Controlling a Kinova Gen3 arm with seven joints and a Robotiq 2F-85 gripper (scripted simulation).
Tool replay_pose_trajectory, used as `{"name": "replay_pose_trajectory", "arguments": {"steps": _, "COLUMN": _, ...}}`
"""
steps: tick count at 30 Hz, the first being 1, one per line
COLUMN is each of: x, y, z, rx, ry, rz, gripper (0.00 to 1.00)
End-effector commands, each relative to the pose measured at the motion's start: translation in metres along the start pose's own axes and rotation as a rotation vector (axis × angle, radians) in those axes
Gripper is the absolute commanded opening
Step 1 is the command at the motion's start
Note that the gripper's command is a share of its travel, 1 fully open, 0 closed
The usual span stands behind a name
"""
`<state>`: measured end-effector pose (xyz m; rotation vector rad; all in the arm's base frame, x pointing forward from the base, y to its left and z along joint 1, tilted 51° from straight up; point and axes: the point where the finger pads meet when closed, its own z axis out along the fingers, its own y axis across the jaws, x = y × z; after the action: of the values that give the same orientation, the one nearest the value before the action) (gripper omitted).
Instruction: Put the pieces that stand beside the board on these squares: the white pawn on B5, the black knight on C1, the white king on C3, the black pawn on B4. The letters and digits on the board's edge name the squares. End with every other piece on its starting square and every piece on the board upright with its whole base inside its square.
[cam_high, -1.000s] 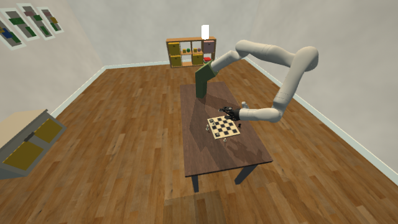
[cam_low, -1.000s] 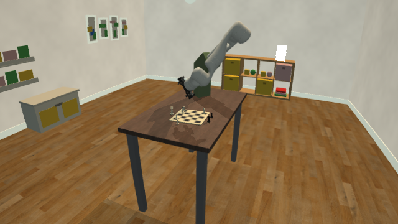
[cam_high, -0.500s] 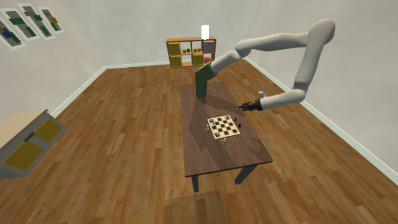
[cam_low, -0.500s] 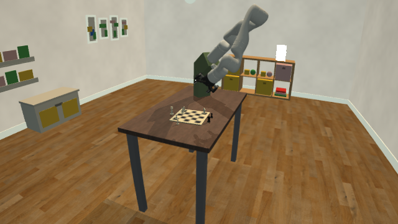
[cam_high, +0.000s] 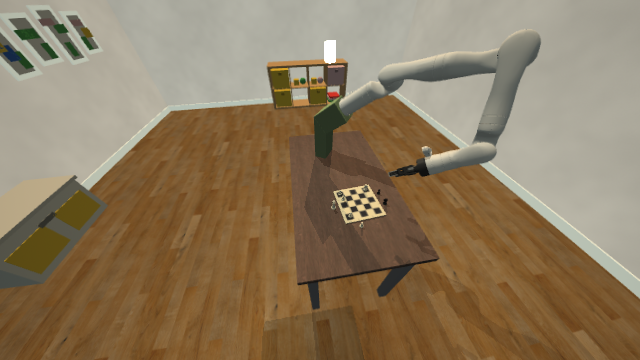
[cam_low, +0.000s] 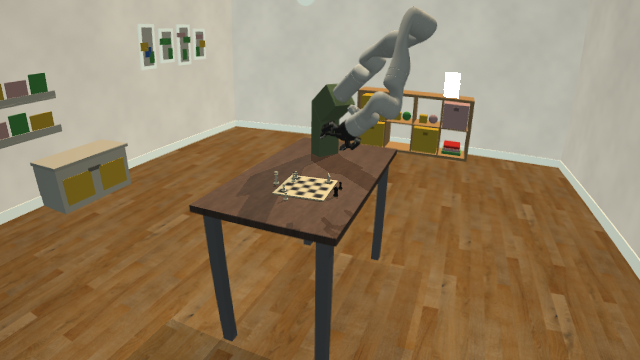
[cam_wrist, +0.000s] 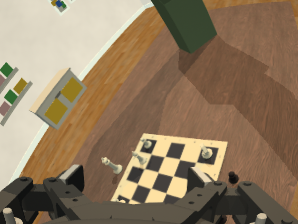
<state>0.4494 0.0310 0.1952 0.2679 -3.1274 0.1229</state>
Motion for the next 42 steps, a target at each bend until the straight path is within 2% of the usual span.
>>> {"name": "replay_pose_trajectory", "arguments": {"steps": 1, "x": -0.001, "y": 0.01, "z": -0.002, "rx": 0.017, "ry": -0.007, "rz": -0.046, "gripper": 1.0}}
{"name": "replay_pose_trajectory", "arguments": {"steps": 9, "x": -0.001, "y": 0.01, "z": -0.002, "rx": 0.017, "ry": -0.007, "rz": -0.046, "gripper": 1.0}}
{"name": "replay_pose_trajectory", "arguments": {"steps": 10, "x": -0.002, "y": 0.021, "z": -0.002, "rx": 0.043, "ry": -0.009, "rz": -0.102, "gripper": 1.0}}
{"name": "replay_pose_trajectory", "arguments": {"steps": 20, "x": -0.002, "y": 0.021, "z": -0.002, "rx": 0.043, "ry": -0.009, "rz": -0.102, "gripper": 1.0}}
{"name": "replay_pose_trajectory", "arguments": {"steps": 21, "x": -0.004, "y": 0.032, "z": -0.002, "rx": 0.068, "ry": -0.012, "rz": -0.157, "gripper": 1.0}}
{"name": "replay_pose_trajectory", "arguments": {"steps": 32, "x": -0.004, "y": 0.032, "z": -0.002, "rx": 0.068, "ry": -0.012, "rz": -0.157, "gripper": 1.0}}
{"name": "replay_pose_trajectory", "arguments": {"steps": 34, "x": -0.006, "y": 0.053, "z": -0.001, "rx": 0.118, "ry": -0.02, "rz": -0.264, "gripper": 1.0}}
{"name": "replay_pose_trajectory", "arguments": {"steps": 36, "x": -0.006, "y": 0.053, "z": -0.002, "rx": 0.118, "ry": -0.022, "rz": -0.264, "gripper": 1.0}}
{"name": "replay_pose_trajectory", "arguments": {"steps": 37, "x": -0.008, "y": 0.064, "z": -0.002, "rx": 0.141, "ry": -0.028, "rz": -0.315, "gripper": 1.0}}
{"name": "replay_pose_trajectory", "arguments": {"steps": 42, "x": -0.008, "y": 0.063, "z": -0.004, "rx": 0.141, "ry": -0.031, "rz": -0.315, "gripper": 1.0}}
